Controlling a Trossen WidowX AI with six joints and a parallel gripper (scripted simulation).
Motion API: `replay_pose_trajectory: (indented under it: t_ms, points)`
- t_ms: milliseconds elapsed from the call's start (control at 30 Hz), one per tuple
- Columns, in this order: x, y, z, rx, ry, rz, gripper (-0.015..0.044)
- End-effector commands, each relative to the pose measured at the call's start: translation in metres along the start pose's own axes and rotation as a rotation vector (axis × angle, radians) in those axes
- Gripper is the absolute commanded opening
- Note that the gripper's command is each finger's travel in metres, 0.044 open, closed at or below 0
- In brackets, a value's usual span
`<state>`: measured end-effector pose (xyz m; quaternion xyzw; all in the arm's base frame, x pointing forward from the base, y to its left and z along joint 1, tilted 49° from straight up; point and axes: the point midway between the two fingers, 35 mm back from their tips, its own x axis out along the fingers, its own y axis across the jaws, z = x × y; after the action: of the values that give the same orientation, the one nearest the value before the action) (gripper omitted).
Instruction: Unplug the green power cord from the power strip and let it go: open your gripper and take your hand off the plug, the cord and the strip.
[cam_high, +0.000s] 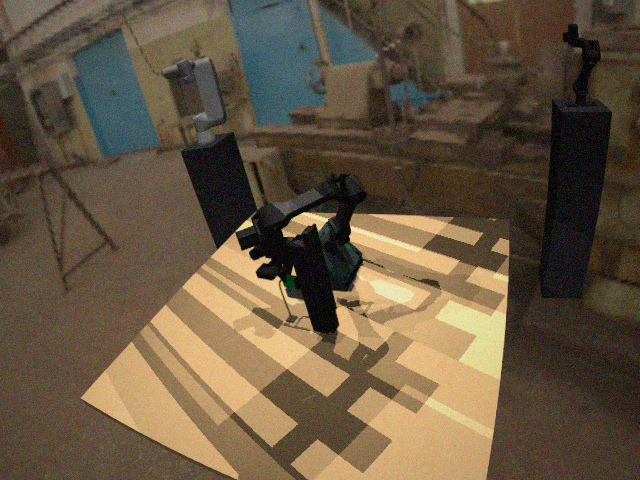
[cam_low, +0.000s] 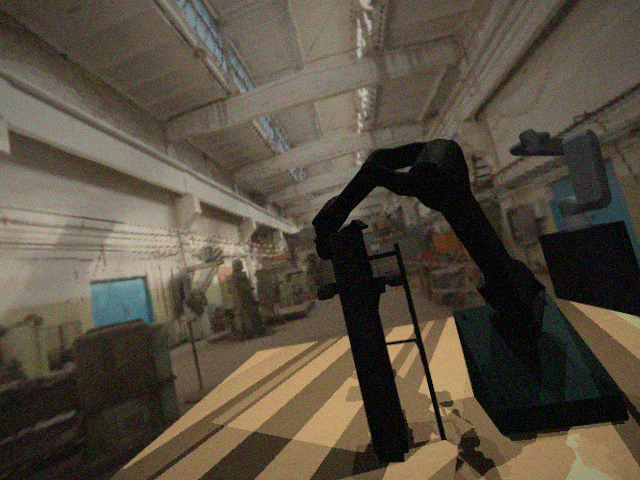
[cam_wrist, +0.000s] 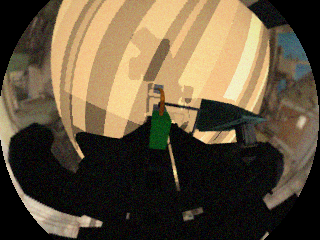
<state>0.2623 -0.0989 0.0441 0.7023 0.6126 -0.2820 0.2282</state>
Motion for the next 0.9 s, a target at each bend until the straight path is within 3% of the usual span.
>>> replay_pose_trajectory:
  t_ms: [0, 867]
  points:
    - [0.0, 0.0, 0.0, -0.001, 0.0, 0.001, 0.0008]
    - [-0.003, 0.002, 0.036, 0.0, -0.001, 0.002, 0.0]
